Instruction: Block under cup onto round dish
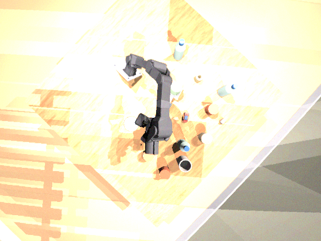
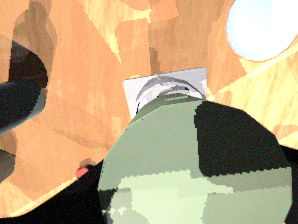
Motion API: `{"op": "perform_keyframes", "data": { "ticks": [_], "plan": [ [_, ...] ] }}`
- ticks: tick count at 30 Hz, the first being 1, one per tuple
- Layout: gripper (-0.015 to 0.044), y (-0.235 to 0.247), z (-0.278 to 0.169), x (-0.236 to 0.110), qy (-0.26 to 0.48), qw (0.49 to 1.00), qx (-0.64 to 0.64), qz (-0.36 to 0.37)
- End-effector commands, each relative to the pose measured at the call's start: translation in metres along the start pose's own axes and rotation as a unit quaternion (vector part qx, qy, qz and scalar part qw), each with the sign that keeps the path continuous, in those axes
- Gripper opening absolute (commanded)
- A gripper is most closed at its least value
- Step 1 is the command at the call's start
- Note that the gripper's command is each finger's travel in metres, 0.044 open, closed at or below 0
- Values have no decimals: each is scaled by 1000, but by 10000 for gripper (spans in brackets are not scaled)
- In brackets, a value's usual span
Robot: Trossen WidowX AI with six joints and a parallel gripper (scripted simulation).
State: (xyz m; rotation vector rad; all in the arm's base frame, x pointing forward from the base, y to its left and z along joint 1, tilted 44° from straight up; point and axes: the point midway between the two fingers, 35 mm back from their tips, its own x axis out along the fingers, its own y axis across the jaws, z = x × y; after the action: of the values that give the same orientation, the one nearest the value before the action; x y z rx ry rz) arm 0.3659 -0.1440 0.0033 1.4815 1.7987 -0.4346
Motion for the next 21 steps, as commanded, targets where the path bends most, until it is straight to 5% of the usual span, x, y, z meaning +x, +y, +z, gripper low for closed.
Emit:
{"op": "perform_keyframes", "data": {
  "ticks": [1, 21],
  "plan": [
    [0, -1, 1, -1, -1, 1000, 1, 2],
    [0, -13, 12, 1, -4, 1000, 2, 2]
  ]
}}
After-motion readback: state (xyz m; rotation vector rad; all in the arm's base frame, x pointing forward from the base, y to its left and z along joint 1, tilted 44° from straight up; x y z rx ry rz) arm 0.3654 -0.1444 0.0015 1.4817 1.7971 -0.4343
